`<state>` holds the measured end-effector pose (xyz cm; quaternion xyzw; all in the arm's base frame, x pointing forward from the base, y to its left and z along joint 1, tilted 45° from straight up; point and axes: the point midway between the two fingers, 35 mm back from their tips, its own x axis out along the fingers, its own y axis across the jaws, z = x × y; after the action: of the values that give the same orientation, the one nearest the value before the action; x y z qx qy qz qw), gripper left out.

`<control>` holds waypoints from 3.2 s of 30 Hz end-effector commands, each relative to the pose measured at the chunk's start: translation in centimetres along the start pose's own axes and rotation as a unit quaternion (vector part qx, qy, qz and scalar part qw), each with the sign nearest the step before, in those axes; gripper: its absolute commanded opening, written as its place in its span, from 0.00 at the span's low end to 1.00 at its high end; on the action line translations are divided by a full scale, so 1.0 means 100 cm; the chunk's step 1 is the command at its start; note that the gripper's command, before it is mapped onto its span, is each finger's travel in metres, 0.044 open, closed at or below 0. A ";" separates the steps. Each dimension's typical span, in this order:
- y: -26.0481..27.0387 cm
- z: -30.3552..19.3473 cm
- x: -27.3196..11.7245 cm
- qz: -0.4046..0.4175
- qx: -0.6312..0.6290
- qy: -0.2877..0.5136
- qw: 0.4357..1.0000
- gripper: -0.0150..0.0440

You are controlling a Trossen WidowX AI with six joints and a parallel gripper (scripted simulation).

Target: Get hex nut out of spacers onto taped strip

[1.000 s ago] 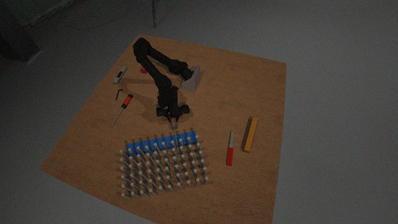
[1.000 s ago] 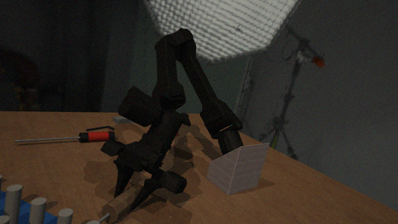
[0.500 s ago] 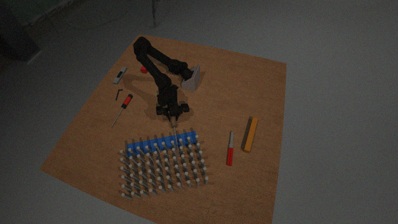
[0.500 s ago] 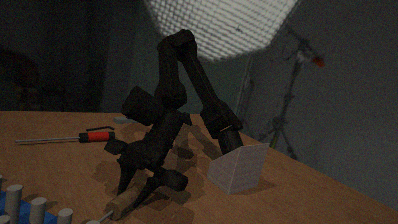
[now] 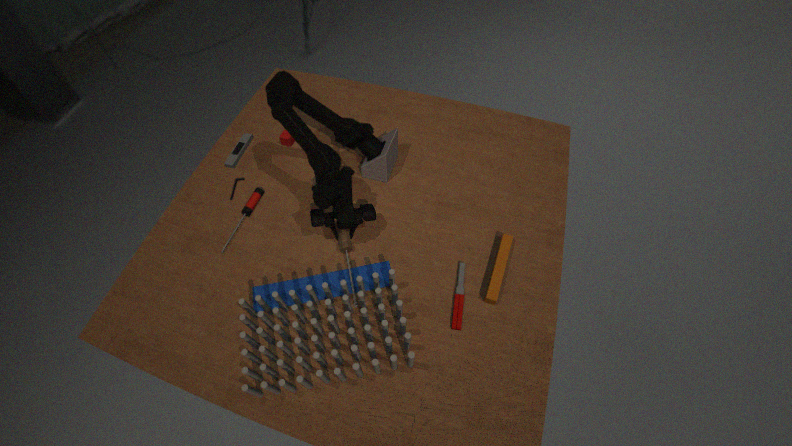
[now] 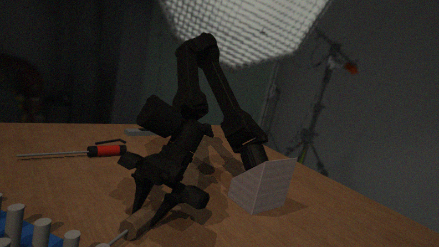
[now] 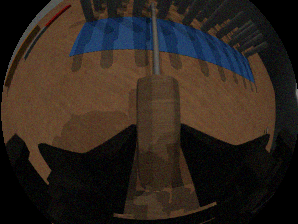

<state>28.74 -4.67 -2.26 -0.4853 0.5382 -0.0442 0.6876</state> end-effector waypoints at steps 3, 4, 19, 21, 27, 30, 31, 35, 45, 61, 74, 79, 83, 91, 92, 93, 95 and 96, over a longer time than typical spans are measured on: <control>0.001 -0.003 -0.002 0.003 -0.002 -0.003 1.000 0.25; 0.001 -0.004 -0.002 0.003 -0.002 -0.003 1.000 0.25; 0.001 -0.012 -0.005 0.003 -0.002 -0.003 1.000 0.25; 0.001 -0.013 -0.006 0.003 -0.002 -0.003 1.000 0.25; 0.001 -0.015 -0.007 0.003 -0.002 -0.003 1.000 0.25; 0.001 -0.017 -0.008 0.003 -0.002 -0.003 1.000 0.25; 0.001 -0.017 -0.008 0.003 -0.002 -0.003 1.000 0.25; 0.001 -0.019 -0.009 0.003 -0.002 -0.003 1.000 0.25; 0.001 -0.024 -0.011 0.003 -0.002 -0.003 1.000 0.25; 0.001 -0.031 -0.014 0.003 -0.003 -0.003 1.000 0.25; 0.001 -0.036 -0.016 0.003 -0.003 -0.003 1.000 0.25; 0.001 -0.038 -0.017 0.003 -0.003 -0.003 1.000 0.25; 0.001 -0.040 -0.018 0.003 -0.003 -0.003 1.000 0.25; 0.001 -0.043 -0.020 0.003 -0.003 -0.003 1.000 0.25; 0.001 -0.043 -0.020 0.003 -0.003 -0.003 1.000 0.25; 0.001 -0.043 -0.020 0.004 -0.003 -0.003 1.000 0.25; 0.001 -0.043 -0.020 0.004 -0.003 -0.003 1.000 0.25; 0.001 -0.042 -0.021 0.004 -0.003 -0.003 1.000 0.25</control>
<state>24.55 -6.20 -0.73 -0.4857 0.5396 -0.0428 0.6863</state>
